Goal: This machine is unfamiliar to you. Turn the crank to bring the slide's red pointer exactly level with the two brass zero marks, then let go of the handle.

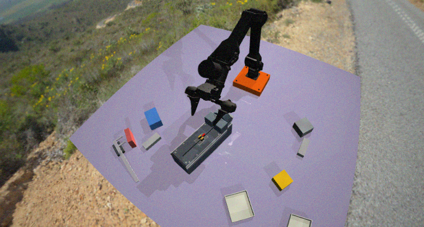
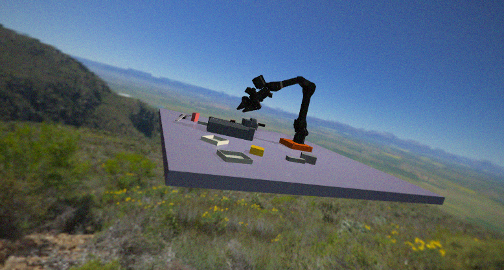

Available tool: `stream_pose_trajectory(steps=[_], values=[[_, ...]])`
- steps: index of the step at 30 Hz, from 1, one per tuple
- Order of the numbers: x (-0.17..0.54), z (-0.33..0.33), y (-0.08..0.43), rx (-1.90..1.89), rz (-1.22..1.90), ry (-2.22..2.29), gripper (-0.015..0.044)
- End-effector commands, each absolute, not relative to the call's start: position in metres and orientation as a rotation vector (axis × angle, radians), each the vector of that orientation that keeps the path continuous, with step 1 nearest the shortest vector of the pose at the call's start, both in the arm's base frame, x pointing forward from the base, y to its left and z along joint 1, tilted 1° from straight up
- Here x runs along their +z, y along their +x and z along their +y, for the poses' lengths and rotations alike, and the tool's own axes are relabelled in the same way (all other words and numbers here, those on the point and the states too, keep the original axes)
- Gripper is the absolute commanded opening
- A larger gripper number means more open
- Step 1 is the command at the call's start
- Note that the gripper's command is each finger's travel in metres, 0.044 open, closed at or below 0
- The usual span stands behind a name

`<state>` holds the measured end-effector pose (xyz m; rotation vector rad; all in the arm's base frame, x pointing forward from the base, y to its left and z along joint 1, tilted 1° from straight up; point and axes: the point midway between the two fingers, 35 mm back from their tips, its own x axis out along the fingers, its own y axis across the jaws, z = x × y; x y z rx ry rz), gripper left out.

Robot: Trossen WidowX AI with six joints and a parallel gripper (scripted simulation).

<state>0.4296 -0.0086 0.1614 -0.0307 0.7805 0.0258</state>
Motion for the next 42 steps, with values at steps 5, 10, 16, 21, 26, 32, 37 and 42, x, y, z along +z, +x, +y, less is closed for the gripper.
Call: stream_pose_trajectory(steps=[5,10,16,21,26,32,37,42], values=[[0.205,-0.009,0.429,0.026,0.766,-0.031,0.044],[0.207,-0.006,0.415,0.008,0.768,-0.021,0.044],[0.21,-0.001,0.382,-0.036,0.768,0.006,0.044],[0.209,0.002,0.354,-0.073,0.766,0.028,0.044],[0.206,0.003,0.327,-0.109,0.761,0.05,0.044],[0.199,0.003,0.297,-0.151,0.752,0.075,0.044],[0.196,0.003,0.294,-0.155,0.751,0.078,0.044],[0.177,0.004,0.297,-0.155,0.751,0.078,0.044]])
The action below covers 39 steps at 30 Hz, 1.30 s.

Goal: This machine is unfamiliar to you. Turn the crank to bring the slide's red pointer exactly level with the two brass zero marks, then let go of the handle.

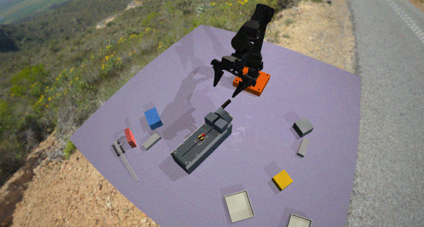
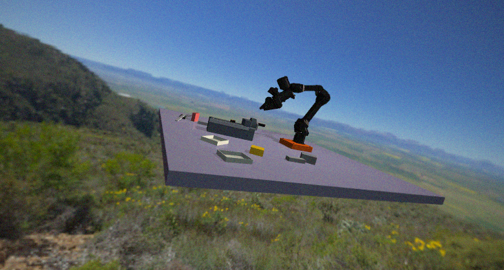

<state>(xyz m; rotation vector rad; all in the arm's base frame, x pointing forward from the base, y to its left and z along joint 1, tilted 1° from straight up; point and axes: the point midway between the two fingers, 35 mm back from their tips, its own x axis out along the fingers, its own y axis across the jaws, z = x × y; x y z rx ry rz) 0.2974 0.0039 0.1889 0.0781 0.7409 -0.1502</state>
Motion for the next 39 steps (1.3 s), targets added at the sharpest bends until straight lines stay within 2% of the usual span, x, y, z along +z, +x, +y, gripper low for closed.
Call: stream_pose_trajectory(steps=[1,11,39], values=[[0.173,0.004,0.297,-0.155,0.751,0.078,0.044],[0.136,0.004,0.296,-0.155,0.751,0.078,0.044],[0.094,0.004,0.3,-0.155,0.751,0.078,0.044]])
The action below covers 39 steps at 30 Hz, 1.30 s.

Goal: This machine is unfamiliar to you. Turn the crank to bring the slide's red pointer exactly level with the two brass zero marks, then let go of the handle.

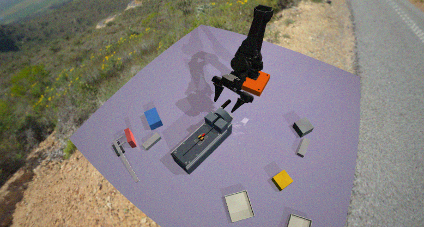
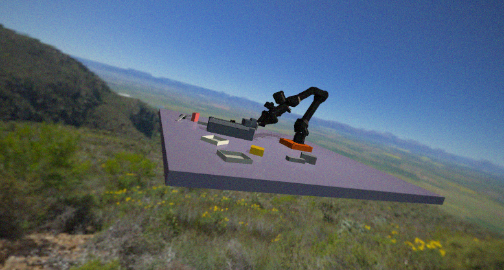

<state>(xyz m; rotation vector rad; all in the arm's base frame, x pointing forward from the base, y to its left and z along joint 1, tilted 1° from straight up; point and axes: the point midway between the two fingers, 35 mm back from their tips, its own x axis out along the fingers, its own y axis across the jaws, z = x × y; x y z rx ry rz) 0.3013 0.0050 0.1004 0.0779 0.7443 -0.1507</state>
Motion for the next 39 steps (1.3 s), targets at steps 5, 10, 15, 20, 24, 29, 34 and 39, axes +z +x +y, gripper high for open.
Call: stream_pose_trajectory(steps=[5,10,15,20,24,29,34,39], values=[[0.086,0.004,0.299,-0.155,0.751,0.078,0.044],[0.078,0.004,0.299,-0.155,0.751,0.078,0.044],[0.073,0.004,0.298,-0.155,0.752,0.078,0.044],[0.073,0.004,0.298,-0.155,0.752,0.078,0.0309],[0.073,0.004,0.298,-0.155,0.752,0.078,0.0204],[0.073,0.004,0.298,-0.155,0.752,0.078,0.0072],[0.073,0.004,0.298,-0.155,0.752,0.078,0.0],[0.074,0.004,0.298,-0.155,0.751,0.078,0.0]])
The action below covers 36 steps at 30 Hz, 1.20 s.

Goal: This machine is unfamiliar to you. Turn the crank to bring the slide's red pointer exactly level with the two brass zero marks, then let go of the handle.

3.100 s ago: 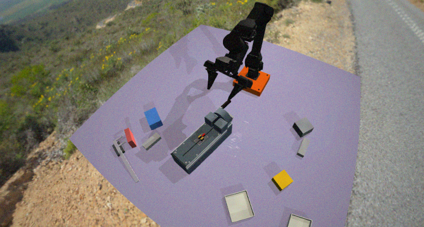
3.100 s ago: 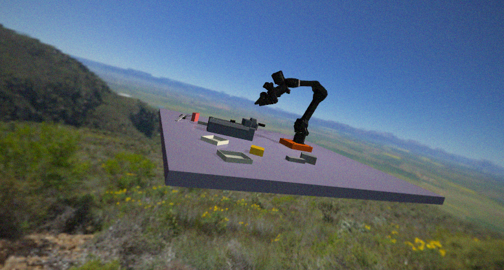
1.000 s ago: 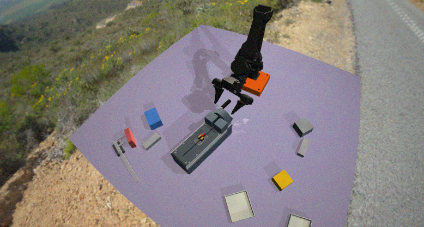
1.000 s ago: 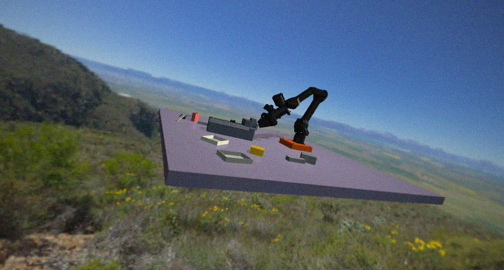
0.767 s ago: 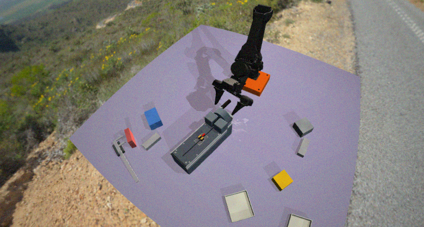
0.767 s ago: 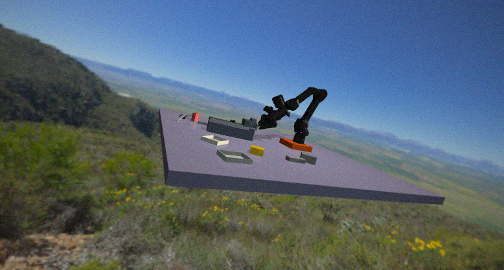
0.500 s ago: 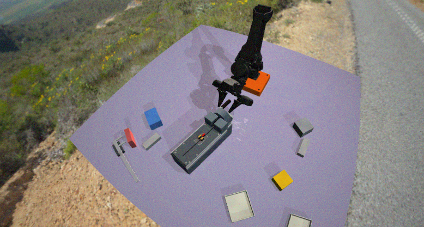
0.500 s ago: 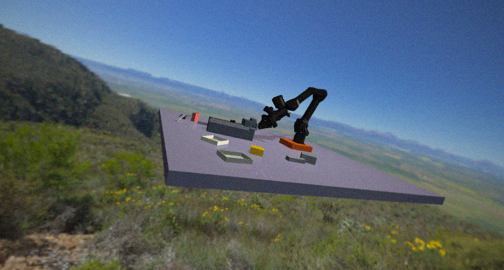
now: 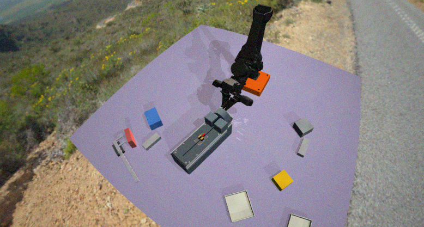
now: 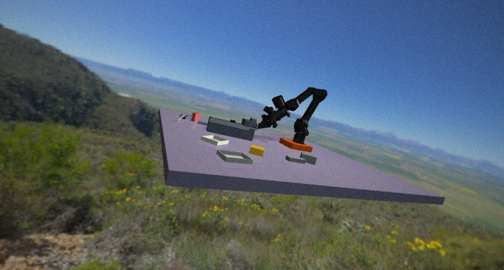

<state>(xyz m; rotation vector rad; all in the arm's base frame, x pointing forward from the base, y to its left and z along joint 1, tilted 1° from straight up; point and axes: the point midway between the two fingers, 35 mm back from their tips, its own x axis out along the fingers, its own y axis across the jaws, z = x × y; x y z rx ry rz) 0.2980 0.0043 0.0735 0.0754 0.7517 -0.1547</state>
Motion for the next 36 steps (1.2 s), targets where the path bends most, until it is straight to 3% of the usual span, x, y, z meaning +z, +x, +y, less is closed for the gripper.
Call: stream_pose_trajectory(steps=[1,36], values=[[0.074,0.004,0.298,-0.155,0.751,0.078,0.0],[0.101,0.035,0.302,-0.154,0.751,0.081,0.0]])
